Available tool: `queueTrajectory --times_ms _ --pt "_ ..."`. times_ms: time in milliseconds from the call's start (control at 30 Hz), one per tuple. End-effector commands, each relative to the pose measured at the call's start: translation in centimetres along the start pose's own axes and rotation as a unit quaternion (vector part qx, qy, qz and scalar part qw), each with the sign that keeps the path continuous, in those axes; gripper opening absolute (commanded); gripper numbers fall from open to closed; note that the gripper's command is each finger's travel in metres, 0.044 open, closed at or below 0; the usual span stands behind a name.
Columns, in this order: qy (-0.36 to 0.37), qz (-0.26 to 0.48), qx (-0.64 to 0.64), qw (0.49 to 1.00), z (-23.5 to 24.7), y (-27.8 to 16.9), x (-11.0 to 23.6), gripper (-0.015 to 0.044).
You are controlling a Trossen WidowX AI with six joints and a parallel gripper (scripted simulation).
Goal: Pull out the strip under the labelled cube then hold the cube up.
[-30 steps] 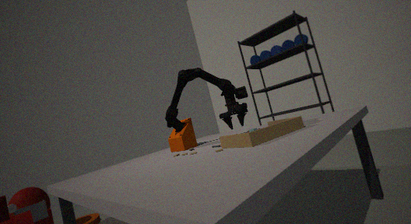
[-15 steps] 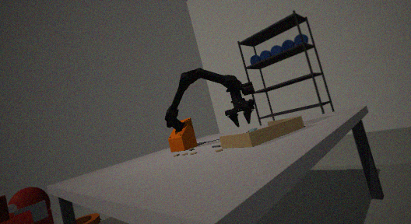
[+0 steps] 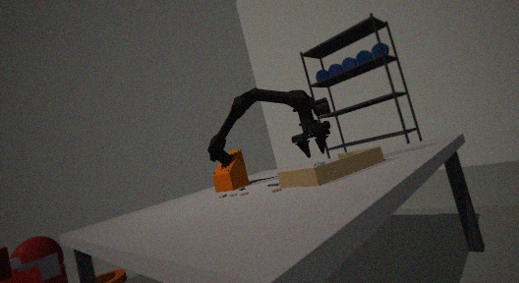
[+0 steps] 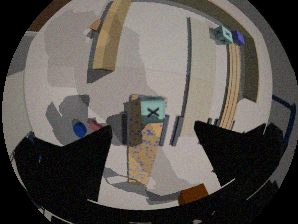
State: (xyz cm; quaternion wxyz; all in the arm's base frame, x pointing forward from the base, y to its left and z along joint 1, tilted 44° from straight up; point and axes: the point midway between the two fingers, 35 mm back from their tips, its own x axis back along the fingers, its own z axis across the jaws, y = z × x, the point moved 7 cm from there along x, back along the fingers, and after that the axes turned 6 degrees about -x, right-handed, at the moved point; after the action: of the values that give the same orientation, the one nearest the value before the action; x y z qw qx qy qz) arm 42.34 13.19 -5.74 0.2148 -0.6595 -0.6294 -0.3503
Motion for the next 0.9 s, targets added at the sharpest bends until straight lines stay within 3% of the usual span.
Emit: queueTrajectory --times_ms 0,200,867 --pt "-0.003 0.001 0.004 1.0 -0.1 0.4 -0.2 0.0387" --pt "-0.003 0.001 0.004 1.0 -0.1 0.5 -1.1 0.025" --pt "-0.003 0.001 0.004 1.0 -0.1 0.6 -4.4 0.025"
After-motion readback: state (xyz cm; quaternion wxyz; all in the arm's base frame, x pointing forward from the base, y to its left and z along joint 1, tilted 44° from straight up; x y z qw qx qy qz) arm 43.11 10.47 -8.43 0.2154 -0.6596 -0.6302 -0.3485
